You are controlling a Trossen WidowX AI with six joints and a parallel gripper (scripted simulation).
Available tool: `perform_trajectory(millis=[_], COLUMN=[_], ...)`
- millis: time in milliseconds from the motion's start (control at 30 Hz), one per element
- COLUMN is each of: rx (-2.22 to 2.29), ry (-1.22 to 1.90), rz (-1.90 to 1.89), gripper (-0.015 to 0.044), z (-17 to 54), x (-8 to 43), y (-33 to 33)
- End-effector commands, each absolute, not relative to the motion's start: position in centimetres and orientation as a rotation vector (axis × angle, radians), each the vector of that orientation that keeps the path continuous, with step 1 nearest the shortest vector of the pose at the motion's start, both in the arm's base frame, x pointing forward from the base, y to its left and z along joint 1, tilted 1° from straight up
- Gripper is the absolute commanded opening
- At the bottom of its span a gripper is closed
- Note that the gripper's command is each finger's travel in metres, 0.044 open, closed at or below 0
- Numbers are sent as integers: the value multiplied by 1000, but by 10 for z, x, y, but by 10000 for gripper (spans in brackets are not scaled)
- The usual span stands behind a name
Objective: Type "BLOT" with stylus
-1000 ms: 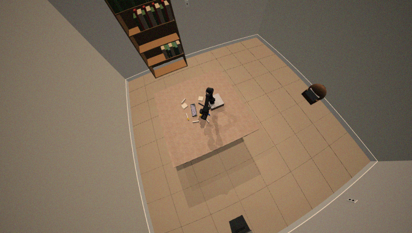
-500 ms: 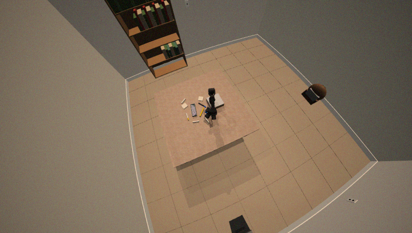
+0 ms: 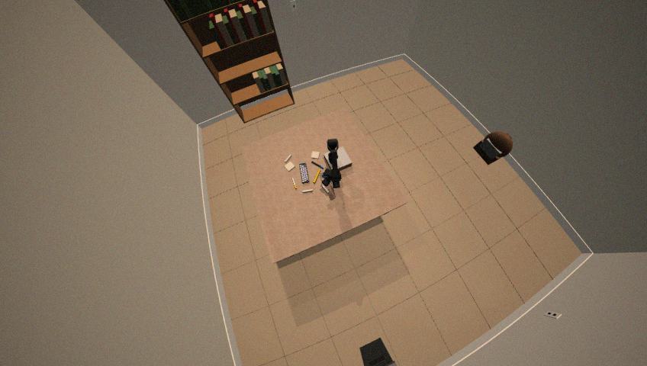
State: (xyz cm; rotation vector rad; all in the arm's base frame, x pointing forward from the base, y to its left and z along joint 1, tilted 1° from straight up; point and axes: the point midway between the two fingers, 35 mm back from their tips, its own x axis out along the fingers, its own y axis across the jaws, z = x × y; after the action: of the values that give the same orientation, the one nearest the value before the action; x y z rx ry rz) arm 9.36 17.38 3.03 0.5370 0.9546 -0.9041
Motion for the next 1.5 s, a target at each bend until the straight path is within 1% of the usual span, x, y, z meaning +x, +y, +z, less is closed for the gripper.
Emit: perform_trajectory(millis=[0, 1467], rx=[539, 539], ry=[949, 949], rz=[-904, -905], gripper=[150, 150], z=[26, -8], x=[94, 93], y=[173, 173])
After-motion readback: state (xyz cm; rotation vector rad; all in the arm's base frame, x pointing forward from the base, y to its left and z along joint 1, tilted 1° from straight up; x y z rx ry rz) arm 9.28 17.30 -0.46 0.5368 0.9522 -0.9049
